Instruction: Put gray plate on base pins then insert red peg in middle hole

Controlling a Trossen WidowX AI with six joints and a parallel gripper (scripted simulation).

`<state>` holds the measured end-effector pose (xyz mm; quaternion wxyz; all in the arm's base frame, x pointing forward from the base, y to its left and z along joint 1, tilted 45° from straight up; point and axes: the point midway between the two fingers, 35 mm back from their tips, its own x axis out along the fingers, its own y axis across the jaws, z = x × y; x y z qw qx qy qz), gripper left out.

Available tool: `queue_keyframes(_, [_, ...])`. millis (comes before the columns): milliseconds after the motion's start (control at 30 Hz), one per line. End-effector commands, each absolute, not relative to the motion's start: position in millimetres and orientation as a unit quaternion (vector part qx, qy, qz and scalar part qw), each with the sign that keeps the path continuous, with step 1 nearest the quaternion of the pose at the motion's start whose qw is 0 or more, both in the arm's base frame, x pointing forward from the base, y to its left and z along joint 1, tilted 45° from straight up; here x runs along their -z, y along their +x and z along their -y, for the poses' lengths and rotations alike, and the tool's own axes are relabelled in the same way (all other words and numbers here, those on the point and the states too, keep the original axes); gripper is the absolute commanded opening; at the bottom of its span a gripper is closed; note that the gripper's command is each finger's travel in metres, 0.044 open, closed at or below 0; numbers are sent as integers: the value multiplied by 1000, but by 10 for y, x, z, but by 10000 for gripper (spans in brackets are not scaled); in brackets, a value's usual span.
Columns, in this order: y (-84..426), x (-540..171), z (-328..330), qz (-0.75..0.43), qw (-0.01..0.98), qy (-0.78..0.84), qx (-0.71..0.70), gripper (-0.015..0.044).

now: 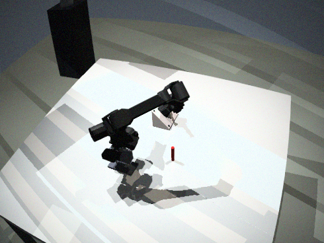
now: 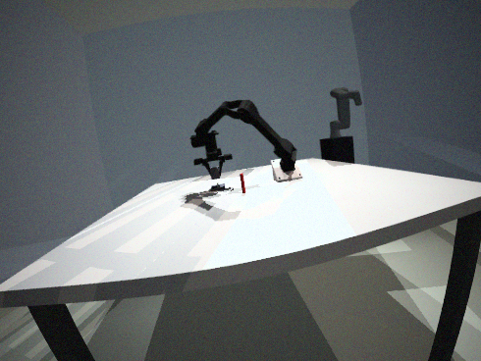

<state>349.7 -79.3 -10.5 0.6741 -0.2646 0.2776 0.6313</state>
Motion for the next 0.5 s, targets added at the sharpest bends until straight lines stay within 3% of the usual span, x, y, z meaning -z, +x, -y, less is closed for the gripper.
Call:
queue_keyframes(0, [3492, 120, 798, -278, 673, -267, -632, 0])
queue_keyframes(467, [3490, 128, 806, -278, 673, -267, -632, 0])
